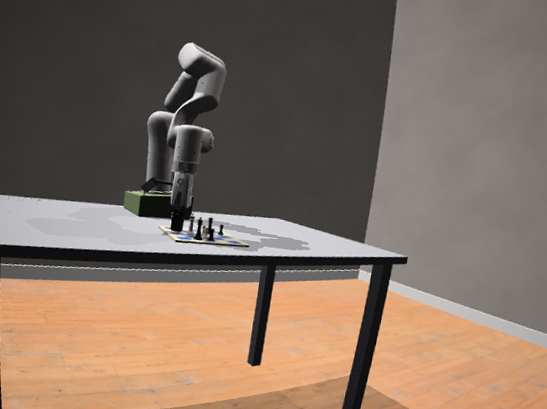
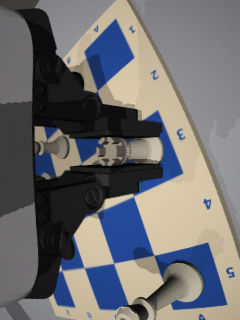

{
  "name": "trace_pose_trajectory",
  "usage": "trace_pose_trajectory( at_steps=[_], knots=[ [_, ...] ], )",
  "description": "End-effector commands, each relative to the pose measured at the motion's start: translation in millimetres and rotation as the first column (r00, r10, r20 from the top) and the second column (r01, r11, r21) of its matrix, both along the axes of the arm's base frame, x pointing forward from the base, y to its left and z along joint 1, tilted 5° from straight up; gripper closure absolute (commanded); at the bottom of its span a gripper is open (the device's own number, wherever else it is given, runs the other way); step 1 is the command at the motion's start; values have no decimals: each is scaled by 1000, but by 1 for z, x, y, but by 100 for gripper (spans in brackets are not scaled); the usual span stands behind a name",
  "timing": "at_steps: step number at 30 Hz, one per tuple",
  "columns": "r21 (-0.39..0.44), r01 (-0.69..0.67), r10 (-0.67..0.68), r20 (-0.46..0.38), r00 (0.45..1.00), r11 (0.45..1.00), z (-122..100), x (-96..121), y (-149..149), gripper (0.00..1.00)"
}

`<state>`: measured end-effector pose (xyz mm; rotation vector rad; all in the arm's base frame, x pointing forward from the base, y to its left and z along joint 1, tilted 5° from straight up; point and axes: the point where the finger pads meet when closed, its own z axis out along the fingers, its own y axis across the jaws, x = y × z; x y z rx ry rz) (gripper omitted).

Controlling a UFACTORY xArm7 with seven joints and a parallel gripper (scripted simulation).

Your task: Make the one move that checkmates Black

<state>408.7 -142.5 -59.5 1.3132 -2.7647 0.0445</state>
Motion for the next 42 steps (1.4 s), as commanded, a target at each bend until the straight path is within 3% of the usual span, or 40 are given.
trace_pose_trajectory(
  at_steps=[1,8,16,18,23,37,39,42],
  knots=[
    [-1,0,0,4,1000,1000,1,2,0,100],
    [-1,0,0,4,1000,1000,12,2,0,100],
    [-1,0,0,4,1000,1000,68,5,4,100],
    [-1,0,0,4,1000,1000,68,5,4,100],
    [-1,0,0,4,1000,1000,95,7,5,100],
    [-1,-4,4,4,1000,1000,101,8,6,100],
    [-2,-68,68,1,998,998,102,20,2,100],
    [10,-282,282,-12,959,959,102,58,-6,100]
  ],
)
